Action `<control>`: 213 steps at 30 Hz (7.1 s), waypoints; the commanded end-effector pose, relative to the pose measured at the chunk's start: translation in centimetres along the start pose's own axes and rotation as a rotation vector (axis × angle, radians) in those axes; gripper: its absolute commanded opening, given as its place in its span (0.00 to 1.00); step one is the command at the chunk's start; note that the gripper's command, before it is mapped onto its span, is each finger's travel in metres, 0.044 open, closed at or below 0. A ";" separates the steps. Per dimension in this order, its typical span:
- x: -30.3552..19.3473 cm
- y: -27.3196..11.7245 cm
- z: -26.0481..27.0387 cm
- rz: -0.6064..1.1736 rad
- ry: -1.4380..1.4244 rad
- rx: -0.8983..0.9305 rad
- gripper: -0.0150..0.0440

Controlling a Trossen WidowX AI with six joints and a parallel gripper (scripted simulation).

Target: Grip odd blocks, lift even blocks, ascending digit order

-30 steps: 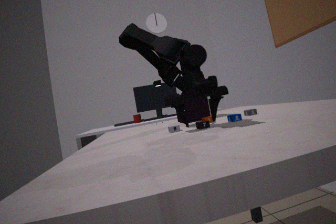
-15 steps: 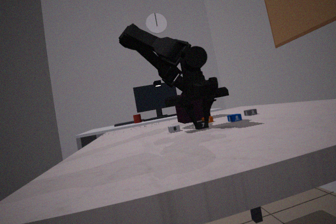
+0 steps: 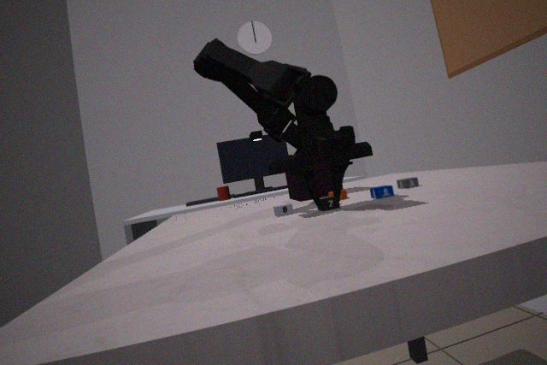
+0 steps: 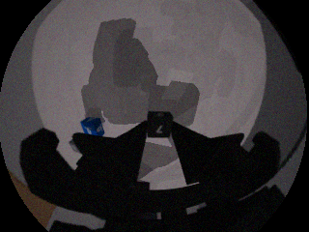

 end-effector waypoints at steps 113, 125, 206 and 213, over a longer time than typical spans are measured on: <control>-4.7 0.0 -7.8 0.001 -0.005 -0.007 0.46; -4.7 0.0 -7.8 0.001 -0.005 -0.007 0.46; -4.4 -5.9 -7.7 0.001 -0.004 -0.001 0.80; -4.7 -11.7 -7.7 0.001 -0.004 -0.002 0.49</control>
Point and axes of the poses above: the point midway between the two fingers, 35 mm back from their tips, its own y axis out along the fingers, its own z axis across the jaws, x = y × z, the point moved 7 cm from there along -y, back along the fingers, and after that the axes turned 11 degrees about y, right-handed, at the moved point
